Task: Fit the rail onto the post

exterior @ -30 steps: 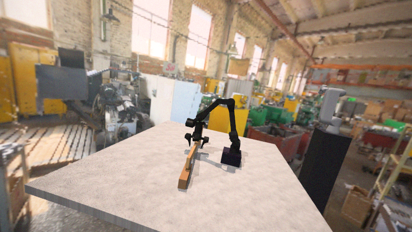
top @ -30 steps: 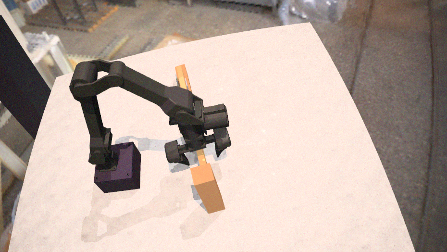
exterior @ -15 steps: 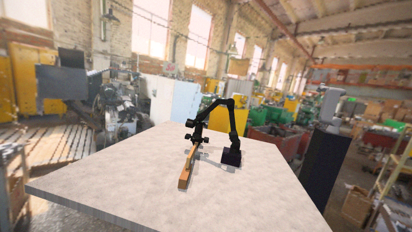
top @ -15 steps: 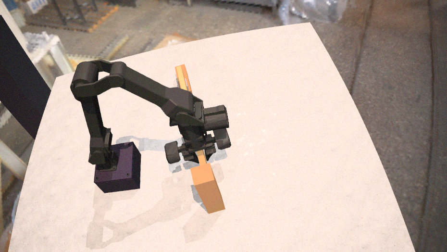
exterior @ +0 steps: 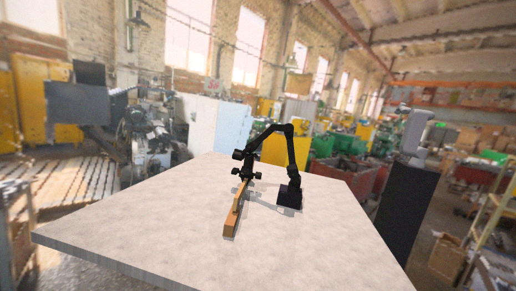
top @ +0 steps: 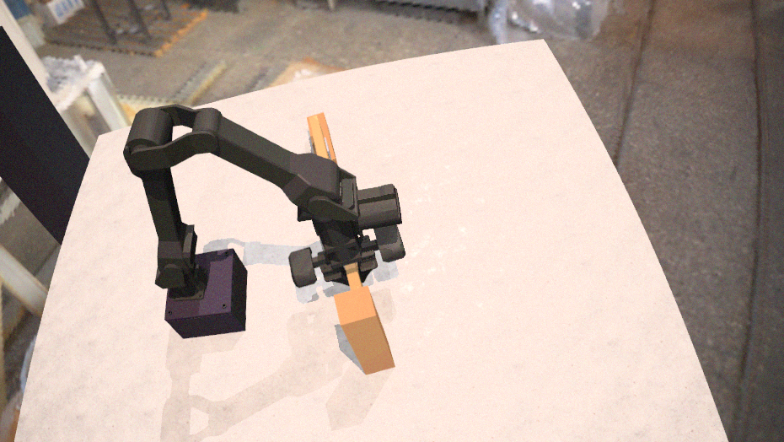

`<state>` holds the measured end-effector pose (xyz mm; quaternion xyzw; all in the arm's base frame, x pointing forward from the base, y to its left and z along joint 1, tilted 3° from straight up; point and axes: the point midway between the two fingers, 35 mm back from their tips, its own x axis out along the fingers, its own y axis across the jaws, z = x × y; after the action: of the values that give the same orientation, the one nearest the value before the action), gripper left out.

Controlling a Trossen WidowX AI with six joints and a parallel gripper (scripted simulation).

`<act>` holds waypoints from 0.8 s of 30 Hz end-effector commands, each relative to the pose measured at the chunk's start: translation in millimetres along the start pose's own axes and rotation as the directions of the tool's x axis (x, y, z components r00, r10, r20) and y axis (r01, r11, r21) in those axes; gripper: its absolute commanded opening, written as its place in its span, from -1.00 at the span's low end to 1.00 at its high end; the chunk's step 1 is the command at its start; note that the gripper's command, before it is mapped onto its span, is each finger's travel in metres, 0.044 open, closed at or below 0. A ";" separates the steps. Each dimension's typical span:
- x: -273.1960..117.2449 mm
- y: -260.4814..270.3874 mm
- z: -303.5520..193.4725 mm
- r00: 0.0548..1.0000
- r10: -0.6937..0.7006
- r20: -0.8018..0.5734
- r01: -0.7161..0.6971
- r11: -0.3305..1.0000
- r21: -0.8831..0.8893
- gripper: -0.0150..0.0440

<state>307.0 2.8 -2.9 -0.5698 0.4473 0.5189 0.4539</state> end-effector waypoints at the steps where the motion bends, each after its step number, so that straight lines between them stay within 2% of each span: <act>1: 0.5 0.0 0.7 1.000 0.000 0.005 0.000 1.000 -0.002 -0.49; 24: -10.6 -1.4 -0.2 1.000 0.000 0.005 0.000 1.000 -0.002 -0.49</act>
<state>305.9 1.8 2.3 -0.5677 0.4504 0.5209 0.4512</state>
